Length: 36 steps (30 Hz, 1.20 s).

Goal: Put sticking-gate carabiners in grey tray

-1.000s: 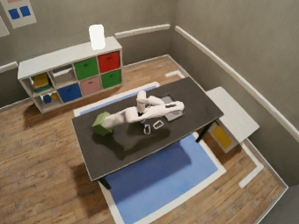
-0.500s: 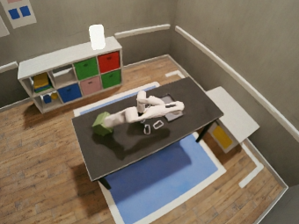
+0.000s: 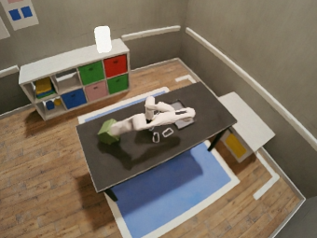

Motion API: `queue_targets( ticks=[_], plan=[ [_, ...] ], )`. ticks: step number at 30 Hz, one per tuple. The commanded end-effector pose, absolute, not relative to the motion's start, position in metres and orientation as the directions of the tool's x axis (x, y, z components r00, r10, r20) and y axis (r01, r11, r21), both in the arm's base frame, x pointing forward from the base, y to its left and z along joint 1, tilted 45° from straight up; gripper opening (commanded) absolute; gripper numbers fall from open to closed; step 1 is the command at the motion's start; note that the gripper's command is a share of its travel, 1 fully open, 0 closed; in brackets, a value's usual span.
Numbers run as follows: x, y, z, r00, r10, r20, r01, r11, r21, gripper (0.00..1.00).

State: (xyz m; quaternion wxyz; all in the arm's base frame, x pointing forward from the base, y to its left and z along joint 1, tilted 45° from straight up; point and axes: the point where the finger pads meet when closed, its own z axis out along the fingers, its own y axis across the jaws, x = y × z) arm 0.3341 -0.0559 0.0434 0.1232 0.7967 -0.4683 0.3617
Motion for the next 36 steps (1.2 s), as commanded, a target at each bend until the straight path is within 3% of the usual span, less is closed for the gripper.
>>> queue_targets(
  ticks=[1,36],
  plan=[
    [0.3344,-0.0556,0.0436,0.299,-0.657,0.692,-0.835,-0.532,-0.143,0.57],
    [0.3342,-0.0554,0.0437,0.300,-0.657,0.691,-0.835,-0.531,-0.144,0.55]
  ],
)
